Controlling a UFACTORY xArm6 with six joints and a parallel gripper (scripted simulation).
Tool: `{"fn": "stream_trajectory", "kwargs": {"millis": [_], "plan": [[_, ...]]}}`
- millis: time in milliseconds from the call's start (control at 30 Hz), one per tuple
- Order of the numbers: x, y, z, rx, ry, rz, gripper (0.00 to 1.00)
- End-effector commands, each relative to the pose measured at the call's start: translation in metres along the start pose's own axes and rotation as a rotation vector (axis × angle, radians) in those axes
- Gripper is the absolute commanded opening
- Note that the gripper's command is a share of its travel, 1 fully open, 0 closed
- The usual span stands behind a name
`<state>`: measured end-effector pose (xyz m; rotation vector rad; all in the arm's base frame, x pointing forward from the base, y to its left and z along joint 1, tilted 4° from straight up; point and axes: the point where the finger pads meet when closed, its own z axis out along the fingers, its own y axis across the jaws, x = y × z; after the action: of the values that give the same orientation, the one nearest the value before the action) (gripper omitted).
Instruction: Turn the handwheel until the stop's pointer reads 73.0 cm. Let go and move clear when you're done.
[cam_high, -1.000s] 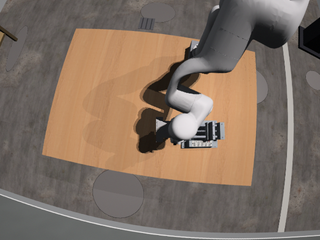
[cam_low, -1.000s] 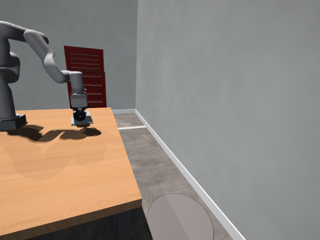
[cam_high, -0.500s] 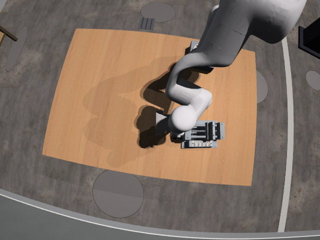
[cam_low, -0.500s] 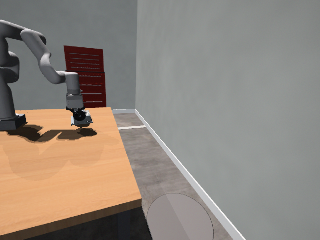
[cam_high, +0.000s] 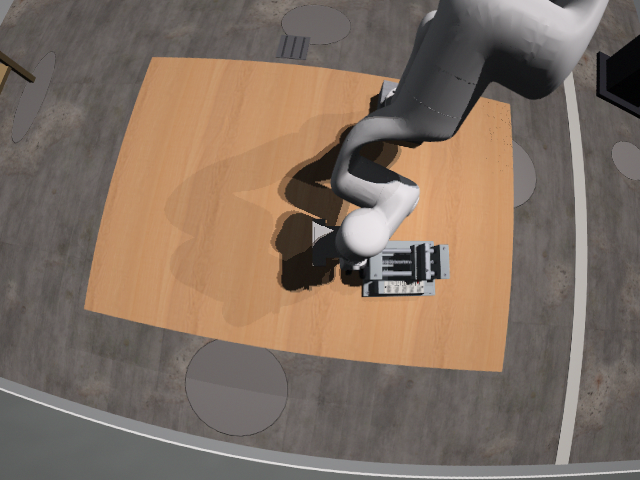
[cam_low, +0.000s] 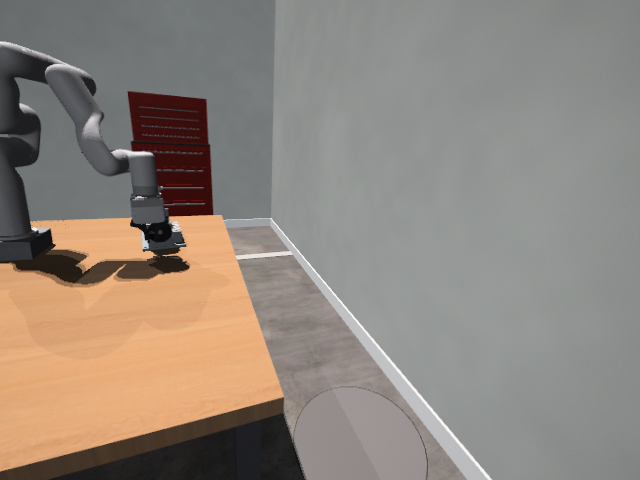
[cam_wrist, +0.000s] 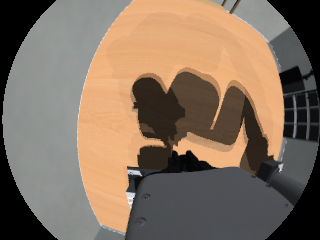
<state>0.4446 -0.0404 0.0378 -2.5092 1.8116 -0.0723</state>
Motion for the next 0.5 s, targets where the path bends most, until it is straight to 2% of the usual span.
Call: {"fn": "stream_trajectory", "kwargs": {"millis": [0,467], "plan": [[0.001,-0.002,0.006,0.002,0.001,0.000,0.06],[0.001,-0.015,0.022,0.002,0.001,0.000,0.06]]}}
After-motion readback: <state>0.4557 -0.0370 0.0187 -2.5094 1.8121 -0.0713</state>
